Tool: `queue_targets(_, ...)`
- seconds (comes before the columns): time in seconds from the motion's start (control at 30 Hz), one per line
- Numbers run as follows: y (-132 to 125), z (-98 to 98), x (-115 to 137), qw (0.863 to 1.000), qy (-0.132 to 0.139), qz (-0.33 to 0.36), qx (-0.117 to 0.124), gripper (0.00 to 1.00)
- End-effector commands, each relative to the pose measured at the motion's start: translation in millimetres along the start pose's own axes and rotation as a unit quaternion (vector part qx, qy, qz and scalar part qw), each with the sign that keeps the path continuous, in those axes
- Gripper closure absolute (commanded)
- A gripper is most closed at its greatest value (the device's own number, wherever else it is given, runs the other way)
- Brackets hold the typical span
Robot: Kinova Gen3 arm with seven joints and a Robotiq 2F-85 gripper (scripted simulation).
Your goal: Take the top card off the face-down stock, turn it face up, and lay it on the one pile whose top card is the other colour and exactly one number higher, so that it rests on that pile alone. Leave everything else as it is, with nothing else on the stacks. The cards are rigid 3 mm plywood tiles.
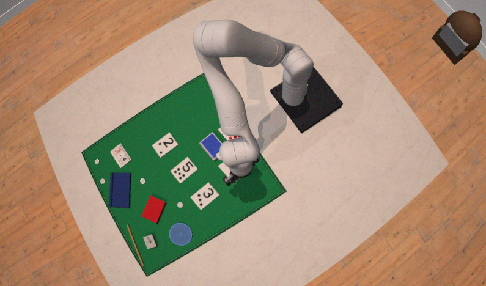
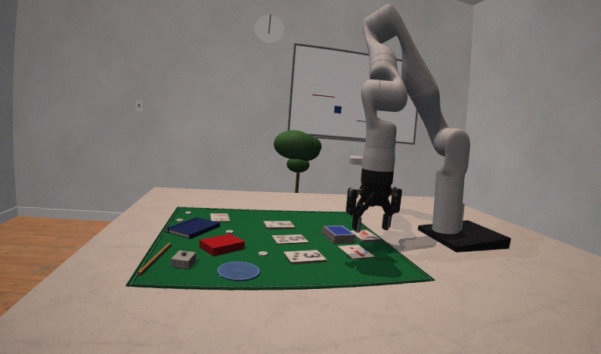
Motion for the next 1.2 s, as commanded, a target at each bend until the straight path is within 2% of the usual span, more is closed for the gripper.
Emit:
queue_targets(0.0,-5.8,-11.3,3.7,1.0,0.0,0.006,0.011,0.15)
queue_targets(0.27,-5.6,-20.5,3.9,1.0,0.0,0.006,0.011,0.15)
queue_targets(1.17,-5.6,-20.6,4.4,1.0,-0.003,0.006,0.011,0.15)
Point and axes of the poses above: the point where the finger pads meet when closed, its own z axis out along the fingers, its own y axis across the jaws, x = y × z, the point moved 8 cm from there along -z, back along the fingers, and after that the axes turned 3 degrees about z, right-handed, at the moved point
